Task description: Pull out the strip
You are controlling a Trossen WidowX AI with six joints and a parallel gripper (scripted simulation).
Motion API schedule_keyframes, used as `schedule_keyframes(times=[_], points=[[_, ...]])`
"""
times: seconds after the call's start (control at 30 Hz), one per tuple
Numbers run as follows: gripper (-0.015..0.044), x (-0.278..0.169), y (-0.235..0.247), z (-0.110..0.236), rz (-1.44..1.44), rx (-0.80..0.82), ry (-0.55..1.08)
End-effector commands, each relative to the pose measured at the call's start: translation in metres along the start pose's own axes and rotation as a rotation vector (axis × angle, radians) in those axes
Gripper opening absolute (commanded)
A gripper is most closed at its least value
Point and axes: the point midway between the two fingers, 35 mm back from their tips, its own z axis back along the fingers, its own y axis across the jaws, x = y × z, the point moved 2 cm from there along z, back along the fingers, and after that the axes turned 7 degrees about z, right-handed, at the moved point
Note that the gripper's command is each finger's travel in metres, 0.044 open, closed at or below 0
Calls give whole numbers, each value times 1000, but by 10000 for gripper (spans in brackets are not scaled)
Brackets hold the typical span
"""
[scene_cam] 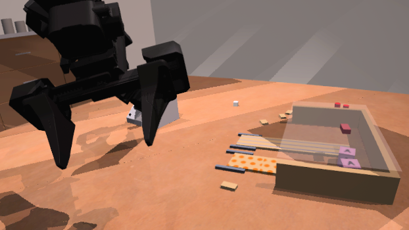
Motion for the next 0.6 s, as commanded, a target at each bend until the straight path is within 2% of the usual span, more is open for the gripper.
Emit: schedule_keyframes(times=[0.0, 0.27, 0.57], points=[[400, -1, 3, 1, 2, 5, 2], [400, -37, 108, 64, 114, 224, 60], [400, -97, 194, 167, 318, 448, 77]])
